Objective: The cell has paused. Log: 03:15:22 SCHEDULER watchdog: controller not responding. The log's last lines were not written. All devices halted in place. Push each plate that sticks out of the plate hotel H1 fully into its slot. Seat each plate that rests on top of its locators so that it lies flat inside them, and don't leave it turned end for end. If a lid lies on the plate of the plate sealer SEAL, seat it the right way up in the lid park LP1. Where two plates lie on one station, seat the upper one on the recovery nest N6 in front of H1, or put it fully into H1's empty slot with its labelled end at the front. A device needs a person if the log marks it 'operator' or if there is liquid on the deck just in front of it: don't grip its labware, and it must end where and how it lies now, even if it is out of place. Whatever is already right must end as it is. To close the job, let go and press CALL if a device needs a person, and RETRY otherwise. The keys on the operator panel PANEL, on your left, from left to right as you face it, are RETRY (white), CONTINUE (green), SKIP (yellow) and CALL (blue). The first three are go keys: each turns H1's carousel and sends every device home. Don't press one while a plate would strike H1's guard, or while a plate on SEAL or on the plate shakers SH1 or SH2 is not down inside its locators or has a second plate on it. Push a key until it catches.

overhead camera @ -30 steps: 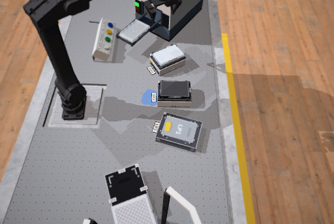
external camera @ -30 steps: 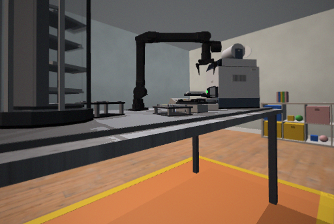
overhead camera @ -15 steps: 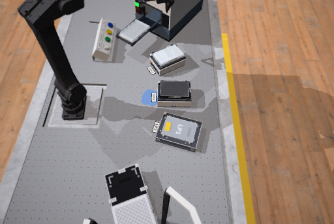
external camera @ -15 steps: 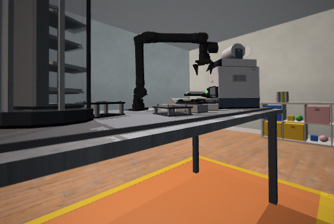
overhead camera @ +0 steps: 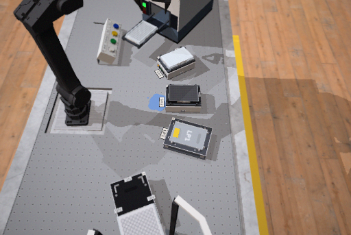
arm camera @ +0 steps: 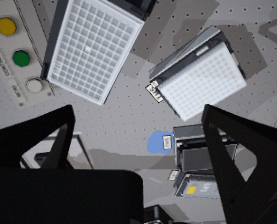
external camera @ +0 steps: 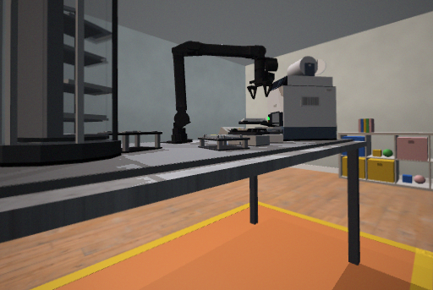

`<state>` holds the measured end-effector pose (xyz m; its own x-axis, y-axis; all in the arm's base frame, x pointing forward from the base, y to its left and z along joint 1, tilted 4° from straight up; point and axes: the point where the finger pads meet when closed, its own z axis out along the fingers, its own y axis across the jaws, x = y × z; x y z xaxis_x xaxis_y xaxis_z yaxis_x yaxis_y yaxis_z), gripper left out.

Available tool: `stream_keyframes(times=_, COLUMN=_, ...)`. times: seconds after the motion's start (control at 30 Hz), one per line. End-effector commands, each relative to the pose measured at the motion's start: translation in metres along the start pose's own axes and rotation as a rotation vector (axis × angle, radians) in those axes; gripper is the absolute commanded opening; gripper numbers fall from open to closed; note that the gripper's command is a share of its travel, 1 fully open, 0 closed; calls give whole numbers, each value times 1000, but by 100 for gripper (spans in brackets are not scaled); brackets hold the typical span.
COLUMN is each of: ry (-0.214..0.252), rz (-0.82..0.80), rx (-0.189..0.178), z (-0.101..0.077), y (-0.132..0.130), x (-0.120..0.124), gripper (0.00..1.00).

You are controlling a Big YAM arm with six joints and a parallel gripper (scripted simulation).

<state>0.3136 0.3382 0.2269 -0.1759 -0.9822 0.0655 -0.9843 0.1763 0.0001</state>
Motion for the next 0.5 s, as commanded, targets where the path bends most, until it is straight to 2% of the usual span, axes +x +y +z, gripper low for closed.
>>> stream_keyframes(times=0.0, ry=-26, rz=187, rx=19, z=-9, y=15, x=-5, gripper=100)
stream_keyframes(times=0.13, ry=-27, rz=321, rx=17, z=-9, y=28, x=-8, gripper=100)
stream_keyframes(times=0.23, ry=-14, rz=323, rx=11, z=-2, y=37, x=-13, gripper=100)
stream_keyframes(times=0.47, ry=-28, rz=323, rx=11, z=-8, y=54, x=-16, gripper=100)
